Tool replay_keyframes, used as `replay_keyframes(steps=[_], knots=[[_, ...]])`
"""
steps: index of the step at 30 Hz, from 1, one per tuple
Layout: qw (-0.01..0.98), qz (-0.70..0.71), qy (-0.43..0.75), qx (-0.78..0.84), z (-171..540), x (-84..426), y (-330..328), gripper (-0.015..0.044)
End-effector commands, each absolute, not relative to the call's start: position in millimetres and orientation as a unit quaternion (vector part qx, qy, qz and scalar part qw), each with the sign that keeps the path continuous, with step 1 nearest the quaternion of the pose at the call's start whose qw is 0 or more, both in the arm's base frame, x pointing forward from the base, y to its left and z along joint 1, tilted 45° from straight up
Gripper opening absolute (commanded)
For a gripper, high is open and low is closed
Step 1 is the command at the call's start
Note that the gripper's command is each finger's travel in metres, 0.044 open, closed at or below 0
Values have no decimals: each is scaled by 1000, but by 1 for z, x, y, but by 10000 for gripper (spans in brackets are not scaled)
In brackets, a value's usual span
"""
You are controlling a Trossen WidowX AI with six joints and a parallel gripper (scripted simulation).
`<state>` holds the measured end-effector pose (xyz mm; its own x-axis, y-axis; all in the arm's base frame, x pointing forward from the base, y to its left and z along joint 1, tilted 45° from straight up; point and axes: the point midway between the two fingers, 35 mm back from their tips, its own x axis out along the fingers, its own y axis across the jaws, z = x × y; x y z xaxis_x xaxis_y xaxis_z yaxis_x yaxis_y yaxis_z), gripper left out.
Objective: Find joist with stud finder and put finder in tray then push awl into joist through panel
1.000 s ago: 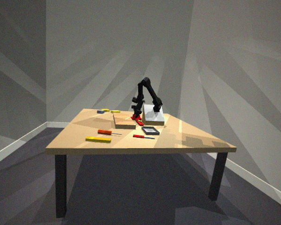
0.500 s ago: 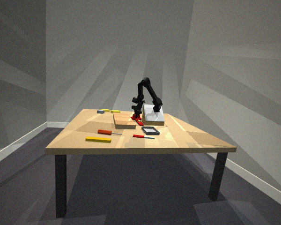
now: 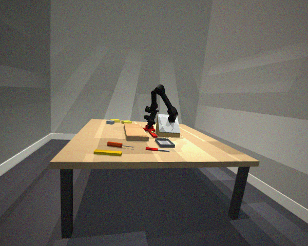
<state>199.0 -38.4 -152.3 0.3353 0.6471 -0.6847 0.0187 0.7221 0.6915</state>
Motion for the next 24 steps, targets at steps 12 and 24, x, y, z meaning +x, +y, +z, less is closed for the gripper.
replay_keyframes(steps=[12,24], knots=[[755,207,539,311,-121,201,-74,0],[755,209,538,312,-79,192,-109,0]])
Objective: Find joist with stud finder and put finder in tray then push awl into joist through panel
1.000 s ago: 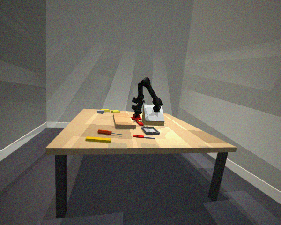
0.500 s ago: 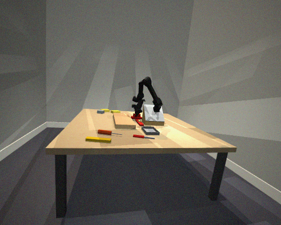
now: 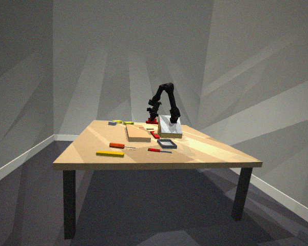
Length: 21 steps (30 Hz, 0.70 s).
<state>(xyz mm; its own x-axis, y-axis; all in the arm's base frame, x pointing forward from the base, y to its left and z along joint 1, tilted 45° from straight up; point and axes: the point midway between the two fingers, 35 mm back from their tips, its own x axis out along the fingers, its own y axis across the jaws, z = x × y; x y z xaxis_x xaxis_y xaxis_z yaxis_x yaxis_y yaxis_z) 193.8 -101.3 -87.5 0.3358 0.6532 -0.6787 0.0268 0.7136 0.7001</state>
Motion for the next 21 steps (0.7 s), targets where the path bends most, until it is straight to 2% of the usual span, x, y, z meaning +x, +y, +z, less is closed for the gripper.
replay_keyframes(steps=[1,21], knots=[[755,209,538,312,-79,192,-109,0],[755,204,539,312,-93,251,-151,0]])
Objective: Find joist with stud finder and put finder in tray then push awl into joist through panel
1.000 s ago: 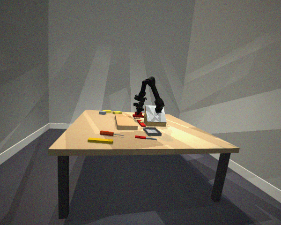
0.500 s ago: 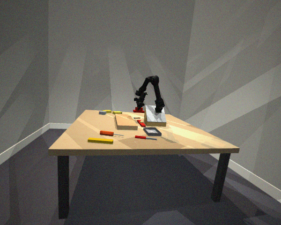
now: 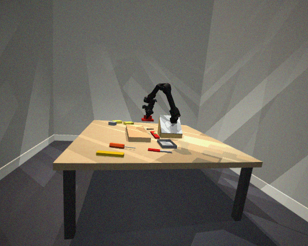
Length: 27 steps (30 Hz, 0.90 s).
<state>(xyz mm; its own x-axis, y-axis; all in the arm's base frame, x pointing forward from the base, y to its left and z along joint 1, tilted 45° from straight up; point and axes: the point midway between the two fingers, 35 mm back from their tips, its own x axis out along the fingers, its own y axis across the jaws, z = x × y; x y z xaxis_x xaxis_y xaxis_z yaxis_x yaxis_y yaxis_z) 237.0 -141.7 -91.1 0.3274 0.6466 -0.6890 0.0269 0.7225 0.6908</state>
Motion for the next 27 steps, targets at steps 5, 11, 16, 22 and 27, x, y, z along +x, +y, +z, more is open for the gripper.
replay_keyframes(steps=[5,11,16,22,27], knots=[[755,203,539,312,-97,268,-160,0],[756,202,539,313,-102,289,-169,0],[756,202,538,313,-105,307,-176,0],[756,202,538,314,-110,328,-182,0],[756,202,537,315,-114,345,-186,0]])
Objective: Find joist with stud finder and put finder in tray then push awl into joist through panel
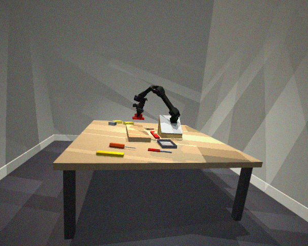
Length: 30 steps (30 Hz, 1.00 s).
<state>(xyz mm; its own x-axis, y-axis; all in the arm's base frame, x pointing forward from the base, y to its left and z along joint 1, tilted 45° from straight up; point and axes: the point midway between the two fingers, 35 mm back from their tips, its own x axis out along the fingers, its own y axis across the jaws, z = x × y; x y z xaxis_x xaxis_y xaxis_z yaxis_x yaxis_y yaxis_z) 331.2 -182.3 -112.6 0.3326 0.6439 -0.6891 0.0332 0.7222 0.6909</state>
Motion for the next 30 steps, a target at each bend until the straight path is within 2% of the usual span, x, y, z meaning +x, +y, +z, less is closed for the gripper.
replay_keyframes(steps=[1,30], knots=[[756,202,537,315,-114,348,-187,0],[756,203,537,316,-153,356,-152,0]])
